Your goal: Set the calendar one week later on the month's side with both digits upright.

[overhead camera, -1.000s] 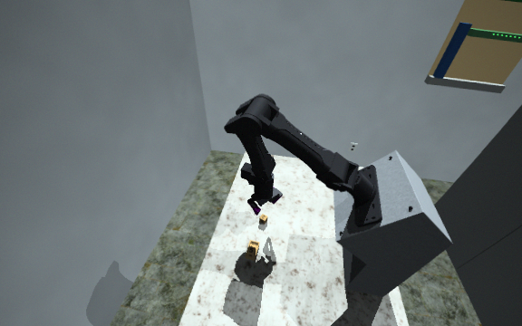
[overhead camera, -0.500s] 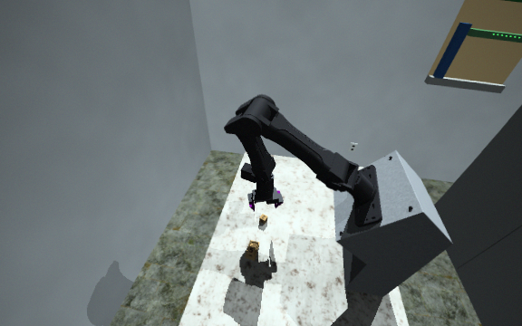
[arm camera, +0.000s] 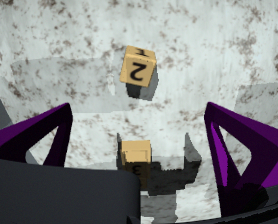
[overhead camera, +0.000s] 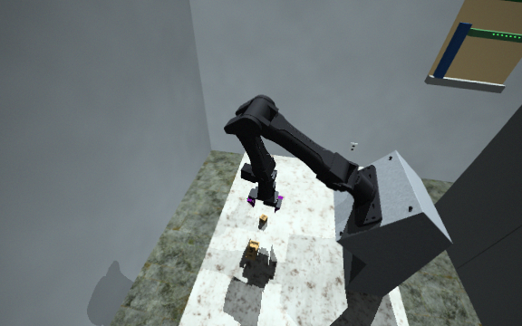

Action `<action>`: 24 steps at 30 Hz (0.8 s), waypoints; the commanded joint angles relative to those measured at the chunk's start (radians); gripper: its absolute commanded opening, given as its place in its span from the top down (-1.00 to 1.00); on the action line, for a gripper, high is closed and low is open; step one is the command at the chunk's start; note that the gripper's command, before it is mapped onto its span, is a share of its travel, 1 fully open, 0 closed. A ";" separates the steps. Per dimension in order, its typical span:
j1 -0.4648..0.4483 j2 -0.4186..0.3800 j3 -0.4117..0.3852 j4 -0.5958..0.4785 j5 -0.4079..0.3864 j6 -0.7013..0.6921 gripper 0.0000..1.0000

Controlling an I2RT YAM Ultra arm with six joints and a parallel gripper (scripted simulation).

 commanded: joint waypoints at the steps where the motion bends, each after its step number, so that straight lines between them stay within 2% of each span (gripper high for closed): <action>1: -0.001 -0.004 0.002 0.002 0.002 0.143 -1.00; 6: -0.001 -0.003 0.002 0.003 0.002 0.234 -1.00; 12: -0.001 -0.002 0.002 0.003 0.002 0.254 -1.00; 13: -0.001 -0.002 0.002 0.003 0.002 0.254 0.11; 24: -0.001 -0.002 0.002 0.003 0.002 0.254 0.11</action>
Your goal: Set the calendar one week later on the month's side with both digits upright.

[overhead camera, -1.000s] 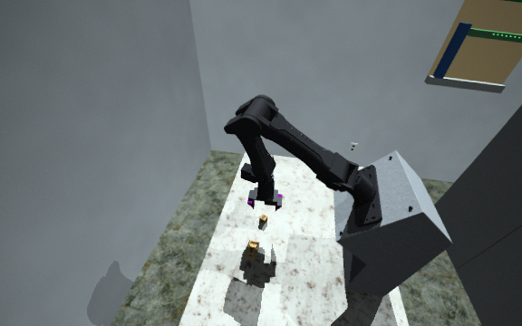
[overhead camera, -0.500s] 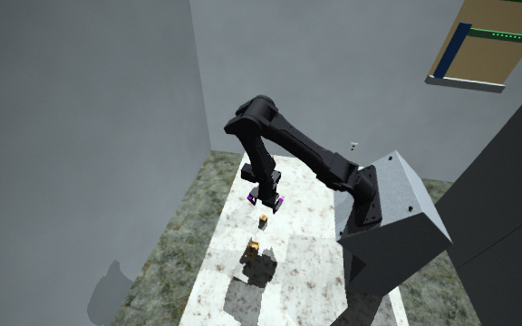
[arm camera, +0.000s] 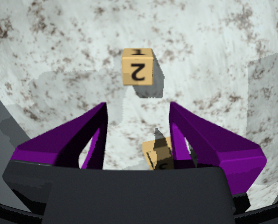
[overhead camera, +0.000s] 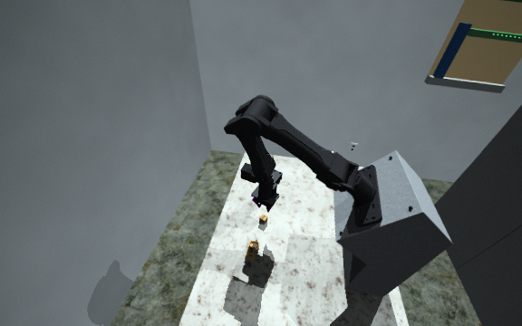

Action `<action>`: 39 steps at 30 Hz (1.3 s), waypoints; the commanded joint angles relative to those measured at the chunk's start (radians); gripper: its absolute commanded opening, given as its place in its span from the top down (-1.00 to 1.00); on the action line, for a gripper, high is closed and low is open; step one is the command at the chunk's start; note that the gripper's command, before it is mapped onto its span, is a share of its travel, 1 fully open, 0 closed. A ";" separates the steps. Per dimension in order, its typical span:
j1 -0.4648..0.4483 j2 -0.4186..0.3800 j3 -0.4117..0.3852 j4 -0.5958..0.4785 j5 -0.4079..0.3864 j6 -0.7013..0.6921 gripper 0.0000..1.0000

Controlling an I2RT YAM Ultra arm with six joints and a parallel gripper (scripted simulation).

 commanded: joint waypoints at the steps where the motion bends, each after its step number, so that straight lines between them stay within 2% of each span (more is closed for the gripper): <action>1: -0.002 -0.005 0.001 0.001 0.002 0.002 0.11; 39: 0.004 0.018 0.012 0.015 0.006 0.006 0.11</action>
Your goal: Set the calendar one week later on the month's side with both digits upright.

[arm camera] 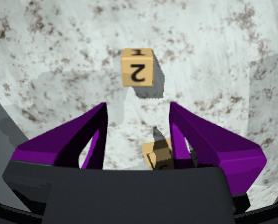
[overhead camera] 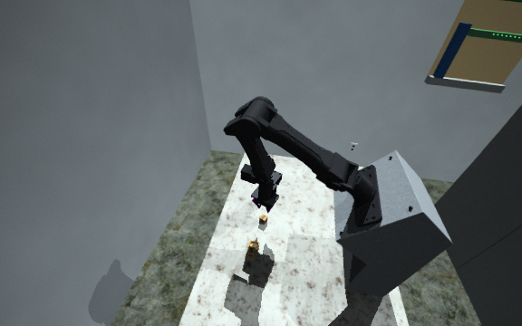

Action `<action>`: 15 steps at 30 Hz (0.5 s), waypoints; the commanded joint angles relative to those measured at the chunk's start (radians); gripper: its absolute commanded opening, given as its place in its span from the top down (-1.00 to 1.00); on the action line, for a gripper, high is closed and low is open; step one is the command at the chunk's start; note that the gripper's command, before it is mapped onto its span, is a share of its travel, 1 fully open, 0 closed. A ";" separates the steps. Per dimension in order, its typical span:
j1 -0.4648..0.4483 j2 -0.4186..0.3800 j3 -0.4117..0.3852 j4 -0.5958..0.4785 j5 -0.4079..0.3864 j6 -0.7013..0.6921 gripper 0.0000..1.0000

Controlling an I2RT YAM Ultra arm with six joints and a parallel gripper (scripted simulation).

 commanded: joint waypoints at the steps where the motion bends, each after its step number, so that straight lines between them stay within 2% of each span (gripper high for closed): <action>1: -0.001 0.002 0.004 0.007 0.007 0.003 0.11; 15: 0.014 0.070 0.038 0.043 0.018 0.012 0.11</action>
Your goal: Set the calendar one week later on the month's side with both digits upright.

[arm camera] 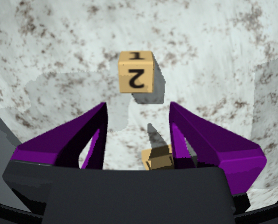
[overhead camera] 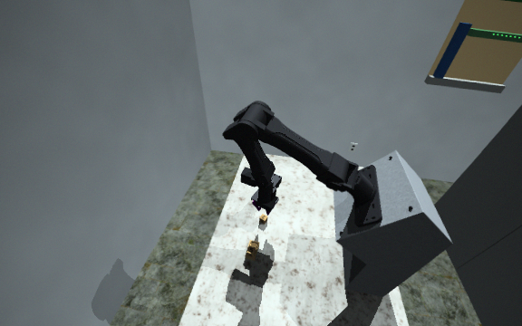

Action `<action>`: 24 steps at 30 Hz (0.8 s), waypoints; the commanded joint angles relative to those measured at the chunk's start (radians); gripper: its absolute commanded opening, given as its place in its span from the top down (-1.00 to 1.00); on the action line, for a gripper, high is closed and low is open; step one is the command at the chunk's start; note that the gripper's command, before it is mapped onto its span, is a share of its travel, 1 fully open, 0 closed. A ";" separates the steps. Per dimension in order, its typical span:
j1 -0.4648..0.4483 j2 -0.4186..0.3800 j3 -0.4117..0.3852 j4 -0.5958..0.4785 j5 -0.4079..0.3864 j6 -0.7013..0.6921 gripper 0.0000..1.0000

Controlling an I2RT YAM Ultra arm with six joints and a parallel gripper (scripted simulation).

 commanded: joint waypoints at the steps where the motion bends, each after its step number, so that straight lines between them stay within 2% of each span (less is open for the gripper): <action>1: 0.000 0.010 0.008 0.015 0.016 0.005 0.11; 24: 0.020 0.112 0.068 0.059 0.031 0.018 0.11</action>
